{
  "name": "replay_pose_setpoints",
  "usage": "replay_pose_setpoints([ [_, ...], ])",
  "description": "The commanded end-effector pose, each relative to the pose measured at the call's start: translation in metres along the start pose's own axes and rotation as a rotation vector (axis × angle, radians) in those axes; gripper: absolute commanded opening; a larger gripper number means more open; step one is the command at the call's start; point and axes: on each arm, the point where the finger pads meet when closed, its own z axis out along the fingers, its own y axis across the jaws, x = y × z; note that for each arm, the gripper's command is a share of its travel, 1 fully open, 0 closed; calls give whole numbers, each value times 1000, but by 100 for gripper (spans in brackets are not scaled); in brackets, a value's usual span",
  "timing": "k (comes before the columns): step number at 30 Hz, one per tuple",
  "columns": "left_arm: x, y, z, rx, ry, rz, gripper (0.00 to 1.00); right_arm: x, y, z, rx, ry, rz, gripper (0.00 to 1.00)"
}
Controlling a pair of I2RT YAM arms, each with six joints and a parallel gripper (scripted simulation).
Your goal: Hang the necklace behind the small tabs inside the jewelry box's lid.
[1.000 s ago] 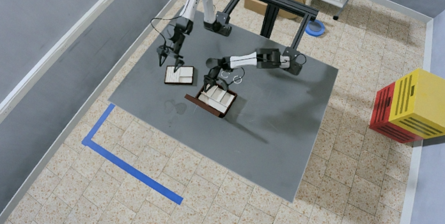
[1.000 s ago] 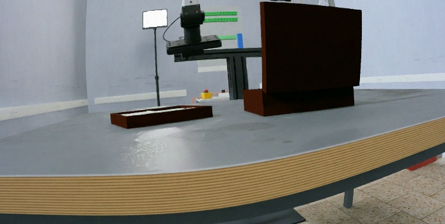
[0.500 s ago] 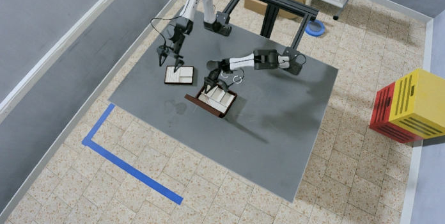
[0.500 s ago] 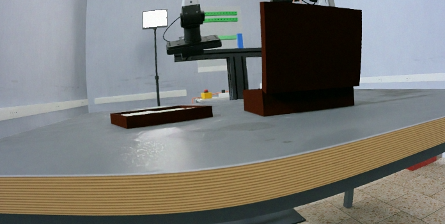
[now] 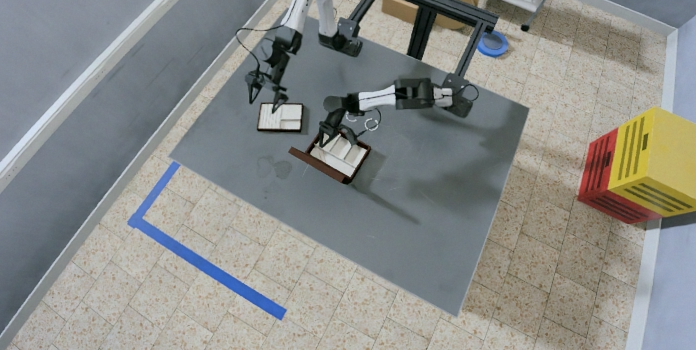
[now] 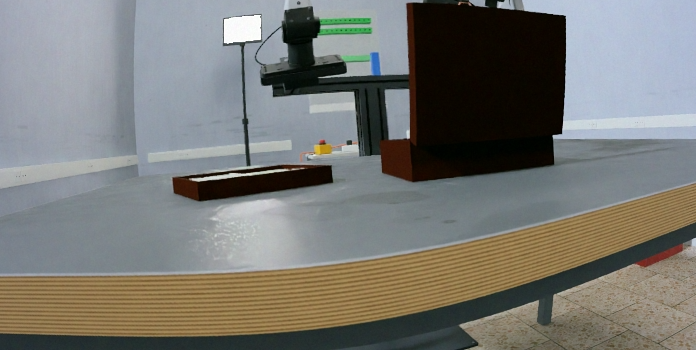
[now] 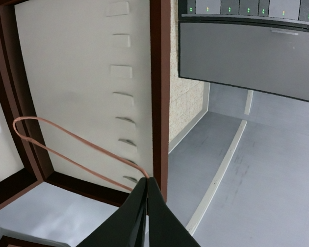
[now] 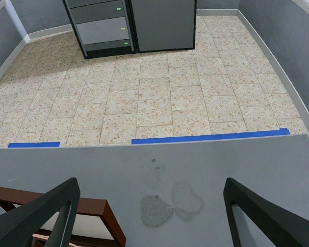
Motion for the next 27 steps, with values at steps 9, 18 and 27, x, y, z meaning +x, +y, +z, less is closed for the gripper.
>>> replay_pose_setpoints([
  [9,9,-21,-5,39,22,-50,3,-21,4,-8,-8,-53,4,100],
  [18,5,-8,11,26,10,-32,3,-21,4,-8,-8,-53,4,100],
  [27,3,-14,16,35,9,-45,3,-21,4,-8,-8,-53,4,100],
])
